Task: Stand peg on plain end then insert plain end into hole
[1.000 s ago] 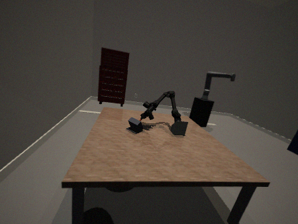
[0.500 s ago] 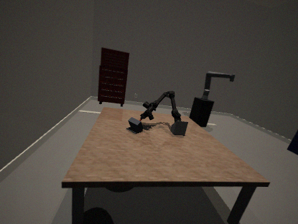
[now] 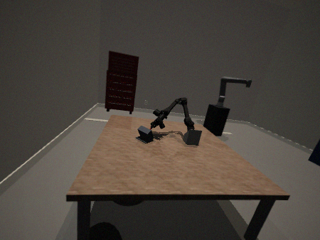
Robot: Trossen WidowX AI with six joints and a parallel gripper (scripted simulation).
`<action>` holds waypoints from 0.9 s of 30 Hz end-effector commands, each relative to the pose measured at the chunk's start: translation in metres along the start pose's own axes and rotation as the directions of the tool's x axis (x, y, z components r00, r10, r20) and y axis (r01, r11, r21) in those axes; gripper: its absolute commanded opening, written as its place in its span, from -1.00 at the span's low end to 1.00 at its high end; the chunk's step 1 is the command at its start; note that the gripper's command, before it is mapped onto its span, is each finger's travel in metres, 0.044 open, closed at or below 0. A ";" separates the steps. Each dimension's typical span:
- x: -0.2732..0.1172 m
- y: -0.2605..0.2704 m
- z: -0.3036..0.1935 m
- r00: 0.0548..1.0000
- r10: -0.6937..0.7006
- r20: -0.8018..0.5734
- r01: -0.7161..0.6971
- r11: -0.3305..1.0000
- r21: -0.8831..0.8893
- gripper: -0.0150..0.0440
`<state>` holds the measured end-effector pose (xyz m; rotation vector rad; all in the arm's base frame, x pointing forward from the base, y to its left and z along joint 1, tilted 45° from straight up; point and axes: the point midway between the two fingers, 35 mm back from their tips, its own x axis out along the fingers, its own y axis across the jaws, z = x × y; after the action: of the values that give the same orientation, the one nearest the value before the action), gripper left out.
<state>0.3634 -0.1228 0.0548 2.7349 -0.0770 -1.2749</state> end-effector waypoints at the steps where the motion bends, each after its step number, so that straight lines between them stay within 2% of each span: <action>1: 0.002 0.000 -0.001 1.000 0.003 -0.001 -0.003 1.000 0.002 -0.49; 27: 0.020 0.001 -0.001 1.000 0.003 -0.002 -0.003 1.000 0.002 -0.49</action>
<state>0.3754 -0.1249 0.0420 2.7349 -0.0739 -1.2732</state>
